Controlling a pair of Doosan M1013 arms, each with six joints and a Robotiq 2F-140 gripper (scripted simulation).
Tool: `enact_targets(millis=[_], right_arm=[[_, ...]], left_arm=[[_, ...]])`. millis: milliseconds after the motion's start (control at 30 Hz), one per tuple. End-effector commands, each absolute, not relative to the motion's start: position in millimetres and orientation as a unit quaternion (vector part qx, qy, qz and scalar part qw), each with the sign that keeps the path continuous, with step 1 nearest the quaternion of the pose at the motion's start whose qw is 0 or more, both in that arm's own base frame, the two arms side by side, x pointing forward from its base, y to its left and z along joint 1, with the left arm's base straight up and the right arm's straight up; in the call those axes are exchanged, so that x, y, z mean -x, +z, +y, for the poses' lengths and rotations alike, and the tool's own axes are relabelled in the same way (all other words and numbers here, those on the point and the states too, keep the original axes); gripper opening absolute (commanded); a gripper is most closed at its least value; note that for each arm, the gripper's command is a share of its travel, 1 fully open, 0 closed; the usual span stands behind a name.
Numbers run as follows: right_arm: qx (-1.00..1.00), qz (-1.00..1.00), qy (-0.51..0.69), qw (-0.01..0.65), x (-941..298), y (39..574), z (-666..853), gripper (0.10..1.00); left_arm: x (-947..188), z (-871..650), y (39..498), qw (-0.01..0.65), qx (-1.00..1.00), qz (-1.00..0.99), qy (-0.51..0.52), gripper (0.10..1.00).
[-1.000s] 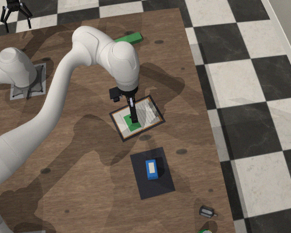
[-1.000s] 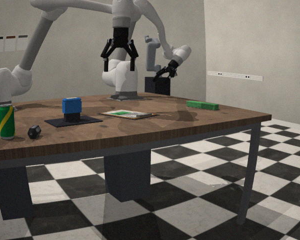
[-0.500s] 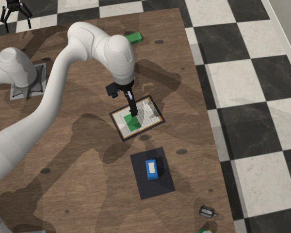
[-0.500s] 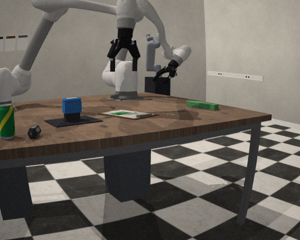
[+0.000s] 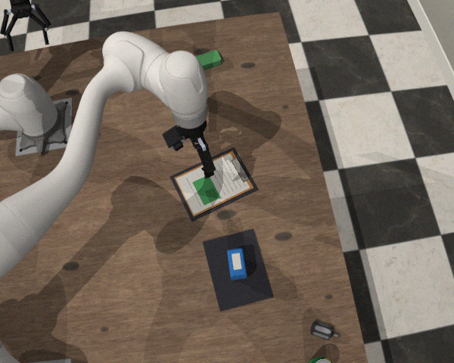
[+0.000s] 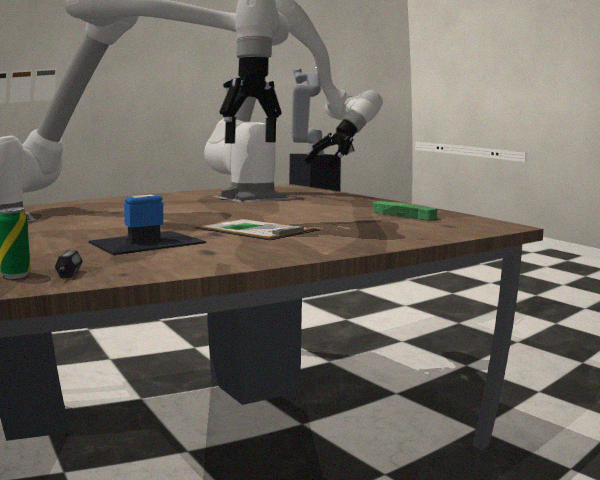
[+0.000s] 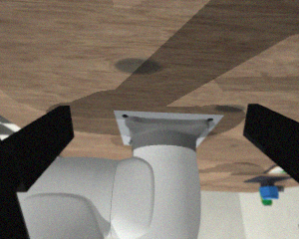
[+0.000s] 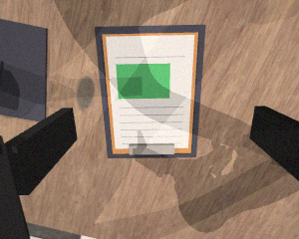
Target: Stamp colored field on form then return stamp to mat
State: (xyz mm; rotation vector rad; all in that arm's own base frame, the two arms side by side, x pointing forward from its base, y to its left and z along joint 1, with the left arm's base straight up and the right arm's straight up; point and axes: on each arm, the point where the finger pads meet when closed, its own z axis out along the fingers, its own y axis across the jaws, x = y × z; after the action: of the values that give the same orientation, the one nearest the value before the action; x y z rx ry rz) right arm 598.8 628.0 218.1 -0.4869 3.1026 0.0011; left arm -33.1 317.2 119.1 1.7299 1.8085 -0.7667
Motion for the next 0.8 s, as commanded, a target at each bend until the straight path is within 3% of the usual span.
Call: enact_targets(millis=[0, 433, 767], right_arm=[[0.163, 0.987, 0.0, 0.0, -598.2, 218.7, 630.2, 1.0], [0.164, 0.986, 0.0, 0.0, -598.3, 217.5, 630.1, 1.0], [0.164, 0.987, 0.0, 0.0, -599.7, 160.6, 630.4, 1.0]], left_arm=[[31.3, 320.9, 121.0, 0.262, -0.639, 0.667, -0.279, 1.0], [31.3, 320.9, 121.0, 0.262, -0.639, 0.667, -0.279, 1.0], [31.3, 320.9, 121.0, 0.262, -0.639, 0.667, -0.279, 1.0]])
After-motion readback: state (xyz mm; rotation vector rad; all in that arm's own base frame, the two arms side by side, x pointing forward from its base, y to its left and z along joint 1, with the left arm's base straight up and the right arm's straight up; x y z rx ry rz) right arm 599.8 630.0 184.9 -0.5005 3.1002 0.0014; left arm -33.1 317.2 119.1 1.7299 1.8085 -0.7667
